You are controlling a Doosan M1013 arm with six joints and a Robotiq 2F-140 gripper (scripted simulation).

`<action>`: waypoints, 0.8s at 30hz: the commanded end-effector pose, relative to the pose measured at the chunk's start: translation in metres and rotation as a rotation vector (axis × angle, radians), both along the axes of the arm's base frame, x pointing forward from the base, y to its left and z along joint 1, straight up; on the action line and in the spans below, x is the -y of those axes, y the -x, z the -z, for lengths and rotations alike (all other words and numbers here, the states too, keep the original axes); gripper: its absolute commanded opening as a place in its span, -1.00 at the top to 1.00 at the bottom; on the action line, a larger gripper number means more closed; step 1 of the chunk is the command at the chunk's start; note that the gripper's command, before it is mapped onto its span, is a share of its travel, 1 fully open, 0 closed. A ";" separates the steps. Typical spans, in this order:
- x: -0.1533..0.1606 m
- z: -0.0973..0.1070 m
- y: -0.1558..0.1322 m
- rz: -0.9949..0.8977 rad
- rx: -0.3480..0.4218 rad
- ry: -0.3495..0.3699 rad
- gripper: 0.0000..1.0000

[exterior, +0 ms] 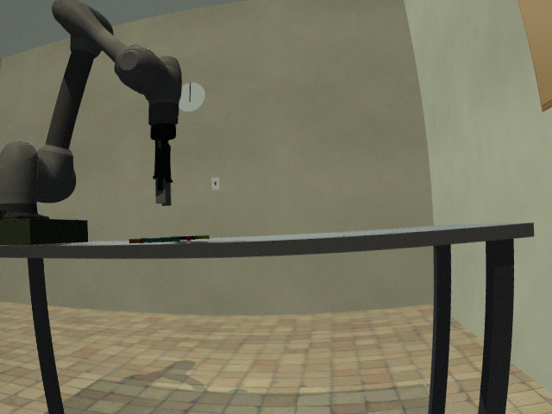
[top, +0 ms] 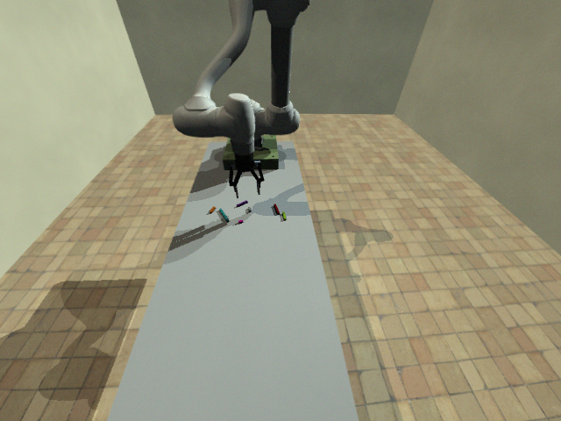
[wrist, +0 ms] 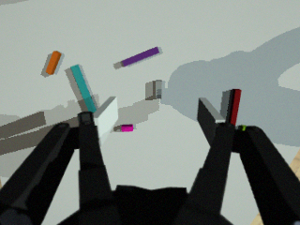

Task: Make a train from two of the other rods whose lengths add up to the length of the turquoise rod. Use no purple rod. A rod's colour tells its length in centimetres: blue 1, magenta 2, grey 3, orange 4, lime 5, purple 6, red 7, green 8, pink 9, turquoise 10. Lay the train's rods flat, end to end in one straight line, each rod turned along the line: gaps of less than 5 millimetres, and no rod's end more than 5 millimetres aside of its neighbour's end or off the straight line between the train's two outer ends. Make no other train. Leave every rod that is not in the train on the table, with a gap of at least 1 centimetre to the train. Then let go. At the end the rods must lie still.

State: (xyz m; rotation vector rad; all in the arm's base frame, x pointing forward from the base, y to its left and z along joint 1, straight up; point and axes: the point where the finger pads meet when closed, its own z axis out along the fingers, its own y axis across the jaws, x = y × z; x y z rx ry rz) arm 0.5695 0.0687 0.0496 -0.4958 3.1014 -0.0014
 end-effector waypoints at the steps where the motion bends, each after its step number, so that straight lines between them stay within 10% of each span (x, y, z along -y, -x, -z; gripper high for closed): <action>1: 0.000 0.000 0.000 0.000 0.000 0.000 -1.00; 24: -0.009 0.001 0.000 -0.212 0.000 0.000 -1.00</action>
